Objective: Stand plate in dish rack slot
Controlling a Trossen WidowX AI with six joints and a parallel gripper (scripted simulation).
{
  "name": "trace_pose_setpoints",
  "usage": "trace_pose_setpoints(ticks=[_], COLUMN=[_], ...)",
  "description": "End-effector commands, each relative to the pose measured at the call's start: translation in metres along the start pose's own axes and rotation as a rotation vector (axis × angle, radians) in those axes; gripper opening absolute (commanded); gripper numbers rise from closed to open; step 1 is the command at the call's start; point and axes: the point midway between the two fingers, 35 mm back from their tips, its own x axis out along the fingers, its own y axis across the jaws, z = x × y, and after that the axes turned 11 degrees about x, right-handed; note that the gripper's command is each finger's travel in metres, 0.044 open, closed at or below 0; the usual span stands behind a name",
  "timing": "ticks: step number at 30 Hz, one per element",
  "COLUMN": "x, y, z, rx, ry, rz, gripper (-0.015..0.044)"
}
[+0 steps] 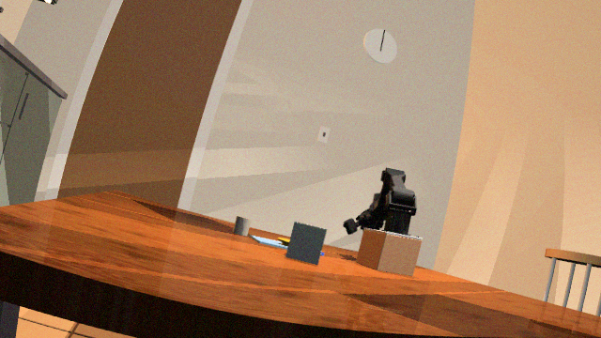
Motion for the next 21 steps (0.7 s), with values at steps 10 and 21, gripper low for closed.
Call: trace_pose_setpoints(ticks=[10, 21], x=[0.024, 0.028], y=[-0.088, -0.153], z=[-0.037, -0.056], rx=[-0.228, -0.450], ry=[-0.046, -0.085], rz=[-0.144, -0.262], gripper=[0.0400, 0.0400])
